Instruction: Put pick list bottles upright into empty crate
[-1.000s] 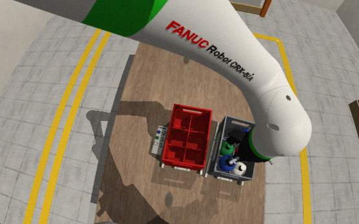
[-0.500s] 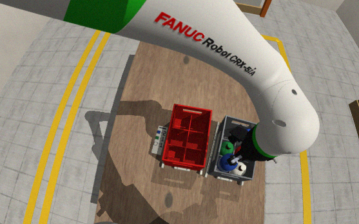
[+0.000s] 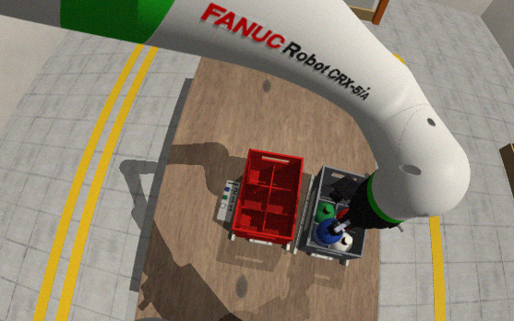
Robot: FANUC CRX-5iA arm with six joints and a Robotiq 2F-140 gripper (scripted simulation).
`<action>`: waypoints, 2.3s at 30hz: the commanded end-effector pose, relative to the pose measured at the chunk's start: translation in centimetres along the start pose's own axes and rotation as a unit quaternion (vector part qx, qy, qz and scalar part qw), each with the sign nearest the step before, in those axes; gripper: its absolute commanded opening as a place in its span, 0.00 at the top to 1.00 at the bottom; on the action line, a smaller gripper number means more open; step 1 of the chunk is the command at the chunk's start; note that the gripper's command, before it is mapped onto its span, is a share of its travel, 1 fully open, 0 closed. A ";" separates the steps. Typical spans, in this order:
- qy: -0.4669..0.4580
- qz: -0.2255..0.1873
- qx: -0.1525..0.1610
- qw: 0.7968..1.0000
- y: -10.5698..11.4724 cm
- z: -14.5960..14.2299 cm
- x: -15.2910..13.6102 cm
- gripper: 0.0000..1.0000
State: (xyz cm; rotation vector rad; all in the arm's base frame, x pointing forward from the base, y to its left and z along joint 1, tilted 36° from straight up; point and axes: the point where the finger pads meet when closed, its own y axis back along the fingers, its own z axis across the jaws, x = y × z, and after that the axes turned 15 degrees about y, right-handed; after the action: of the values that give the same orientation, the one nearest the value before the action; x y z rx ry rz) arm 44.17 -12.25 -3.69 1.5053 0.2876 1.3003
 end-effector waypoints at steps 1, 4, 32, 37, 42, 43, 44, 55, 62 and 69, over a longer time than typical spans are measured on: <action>0.000 0.000 -0.001 1.000 0.4 0.1 0.0 0.90; 0.000 0.000 -0.001 1.000 0.9 0.1 0.0 0.90; 0.000 0.000 -0.001 1.000 4.0 0.1 0.0 0.90; 0.000 0.000 -0.001 1.000 4.0 -0.3 0.7 0.90; 0.000 0.000 -0.001 1.000 4.0 -0.8 1.5 0.90; 0.000 0.000 -0.001 1.000 4.0 -0.9 1.7 0.90; 0.000 0.000 -0.001 1.000 4.0 -1.0 1.9 0.90; 0.000 0.000 -0.001 1.000 4.0 -1.9 3.5 0.90; 0.000 0.000 -0.001 1.000 4.0 -2.6 4.7 0.90; 0.000 0.000 -0.001 1.000 4.0 -3.1 5.6 0.90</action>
State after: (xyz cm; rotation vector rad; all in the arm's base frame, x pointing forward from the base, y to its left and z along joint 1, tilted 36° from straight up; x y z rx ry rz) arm 42.01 -8.28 1.92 1.5053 0.2878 1.3002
